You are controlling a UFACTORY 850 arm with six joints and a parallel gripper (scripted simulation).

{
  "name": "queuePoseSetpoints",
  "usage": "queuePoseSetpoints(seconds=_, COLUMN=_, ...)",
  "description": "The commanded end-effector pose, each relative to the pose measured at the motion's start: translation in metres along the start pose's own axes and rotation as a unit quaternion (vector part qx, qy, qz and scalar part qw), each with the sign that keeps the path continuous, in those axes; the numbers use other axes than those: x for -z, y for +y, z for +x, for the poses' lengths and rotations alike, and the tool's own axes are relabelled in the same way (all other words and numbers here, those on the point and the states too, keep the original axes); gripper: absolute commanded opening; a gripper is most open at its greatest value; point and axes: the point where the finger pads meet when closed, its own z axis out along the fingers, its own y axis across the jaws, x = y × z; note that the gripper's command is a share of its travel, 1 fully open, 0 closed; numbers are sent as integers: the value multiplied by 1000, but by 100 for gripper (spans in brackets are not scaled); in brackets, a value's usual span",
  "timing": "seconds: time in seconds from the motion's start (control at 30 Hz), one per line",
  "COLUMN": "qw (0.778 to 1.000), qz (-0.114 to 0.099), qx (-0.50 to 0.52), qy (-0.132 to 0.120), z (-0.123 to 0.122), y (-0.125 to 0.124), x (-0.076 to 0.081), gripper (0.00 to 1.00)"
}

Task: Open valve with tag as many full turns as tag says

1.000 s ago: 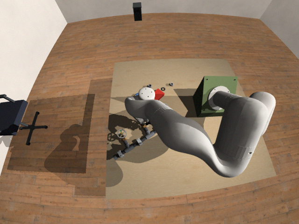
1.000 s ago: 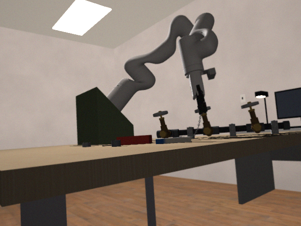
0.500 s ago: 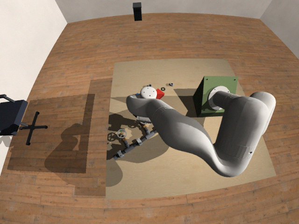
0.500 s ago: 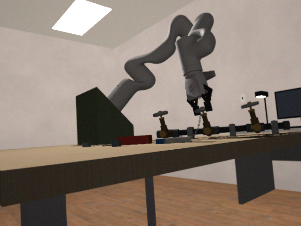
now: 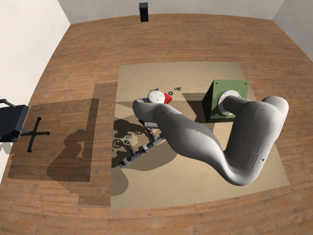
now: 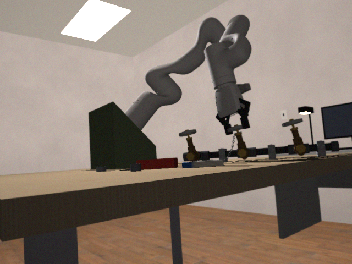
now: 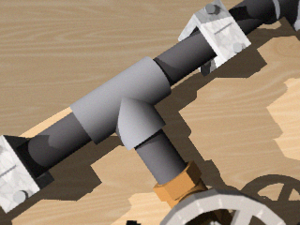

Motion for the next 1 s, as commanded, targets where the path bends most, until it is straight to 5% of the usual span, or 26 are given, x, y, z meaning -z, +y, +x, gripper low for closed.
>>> queuePoseSetpoints(seconds=0.0, qw=1000, qz=-1, qx=0, qy=-1, z=0, y=1, x=1, gripper=100)
queuePoseSetpoints(seconds=0.97, qw=1000, qz=-1, qx=-22, qy=-1, z=0, y=1, x=1, gripper=100)
